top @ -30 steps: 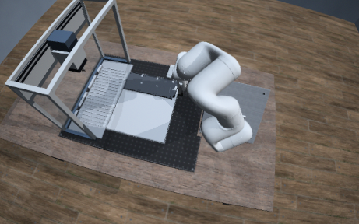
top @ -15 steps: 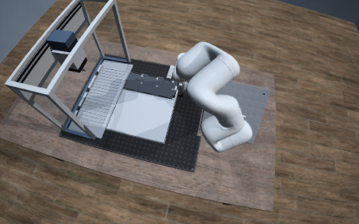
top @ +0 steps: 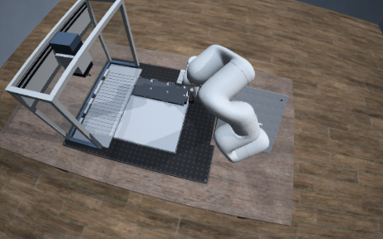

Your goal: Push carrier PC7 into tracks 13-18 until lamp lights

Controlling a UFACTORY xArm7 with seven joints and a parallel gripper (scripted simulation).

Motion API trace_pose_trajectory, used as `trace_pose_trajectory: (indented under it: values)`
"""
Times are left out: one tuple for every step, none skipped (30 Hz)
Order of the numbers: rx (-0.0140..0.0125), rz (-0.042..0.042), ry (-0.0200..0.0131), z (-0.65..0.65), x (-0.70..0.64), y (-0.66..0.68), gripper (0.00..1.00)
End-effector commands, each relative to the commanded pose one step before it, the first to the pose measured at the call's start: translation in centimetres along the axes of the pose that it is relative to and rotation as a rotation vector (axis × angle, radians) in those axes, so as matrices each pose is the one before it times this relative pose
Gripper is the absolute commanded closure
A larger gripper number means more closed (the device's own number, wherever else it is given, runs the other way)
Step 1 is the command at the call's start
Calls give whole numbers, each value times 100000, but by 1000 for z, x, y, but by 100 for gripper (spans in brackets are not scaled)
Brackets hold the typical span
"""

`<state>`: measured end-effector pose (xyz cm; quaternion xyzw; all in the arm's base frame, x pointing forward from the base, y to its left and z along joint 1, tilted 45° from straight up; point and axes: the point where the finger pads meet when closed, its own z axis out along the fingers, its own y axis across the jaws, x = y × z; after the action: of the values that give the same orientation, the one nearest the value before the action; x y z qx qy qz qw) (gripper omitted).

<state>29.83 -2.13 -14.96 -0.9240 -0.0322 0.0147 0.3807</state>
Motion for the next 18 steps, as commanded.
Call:
trace_pose_trajectory:
  values:
    - [-331,66,272,-152,523,148,18]
    - [0,0,1,0,100,0,18]
    - [0,0,1,0,100,0,18]
    - [0,0,1,0,100,0,18]
    - [0,0,1,0,100,0,18]
    - [0,0,0,0,0,0,18]
    - [0,0,0,0,0,0,18]
    - [0,0,1,0,101,0,18]
    - [0,0,1,0,100,0,18]
    - [0,0,1,0,100,0,18]
    - [0,0,1,0,100,0,18]
    - [0,0,1,0,100,0,18]
    - [0,0,1,0,100,0,18]
    - [0,0,1,0,100,0,18]
    - [0,0,1,0,100,0,18]
    - [0,0,1,0,100,0,18]
    - [0,0,1,0,100,0,18]
    - [0,0,1,0,100,0,18]
